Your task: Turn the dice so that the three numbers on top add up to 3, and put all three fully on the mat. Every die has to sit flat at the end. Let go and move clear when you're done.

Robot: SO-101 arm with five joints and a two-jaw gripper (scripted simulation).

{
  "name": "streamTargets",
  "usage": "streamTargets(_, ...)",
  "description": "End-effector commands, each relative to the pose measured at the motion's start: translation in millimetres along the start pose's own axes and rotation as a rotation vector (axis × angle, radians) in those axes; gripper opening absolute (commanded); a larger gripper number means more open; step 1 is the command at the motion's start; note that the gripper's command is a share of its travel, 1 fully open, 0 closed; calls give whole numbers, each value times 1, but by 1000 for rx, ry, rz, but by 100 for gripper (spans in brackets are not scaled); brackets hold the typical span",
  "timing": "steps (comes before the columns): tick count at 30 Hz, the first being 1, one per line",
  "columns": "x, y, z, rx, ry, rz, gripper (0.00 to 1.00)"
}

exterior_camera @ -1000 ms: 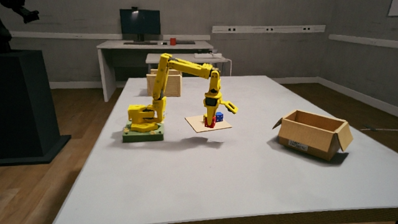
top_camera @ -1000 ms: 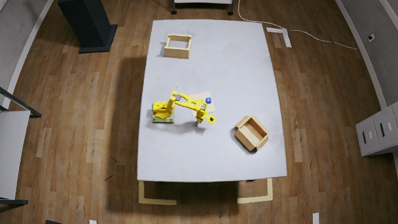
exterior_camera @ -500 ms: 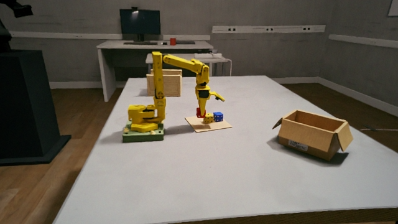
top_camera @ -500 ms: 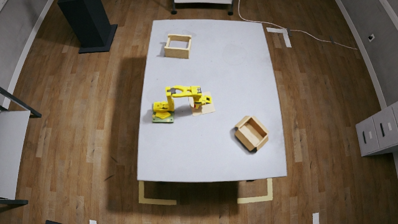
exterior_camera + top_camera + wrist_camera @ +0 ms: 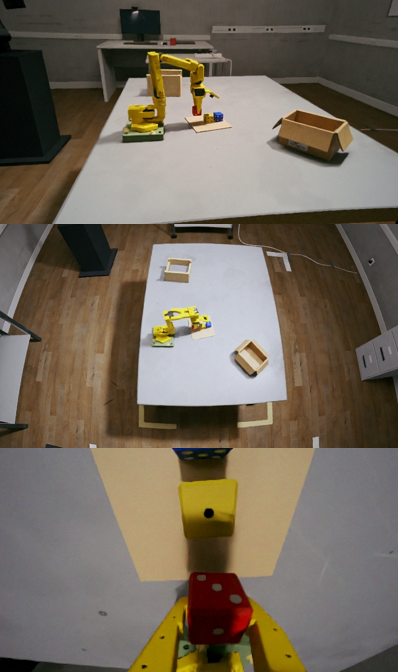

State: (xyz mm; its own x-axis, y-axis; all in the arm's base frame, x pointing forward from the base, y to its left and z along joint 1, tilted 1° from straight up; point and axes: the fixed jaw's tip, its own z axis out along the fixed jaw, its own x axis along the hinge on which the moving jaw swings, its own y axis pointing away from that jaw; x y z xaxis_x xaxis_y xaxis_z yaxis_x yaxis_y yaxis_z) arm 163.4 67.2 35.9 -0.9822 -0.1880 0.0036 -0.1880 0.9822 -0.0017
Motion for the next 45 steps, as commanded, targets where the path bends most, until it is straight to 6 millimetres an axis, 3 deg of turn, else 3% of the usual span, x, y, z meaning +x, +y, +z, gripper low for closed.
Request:
streamTargets(1, 1, 1, -2, -6, -27, 4, 0)
streamTargets(45, 0, 1, 10, -6, -27, 4, 0)
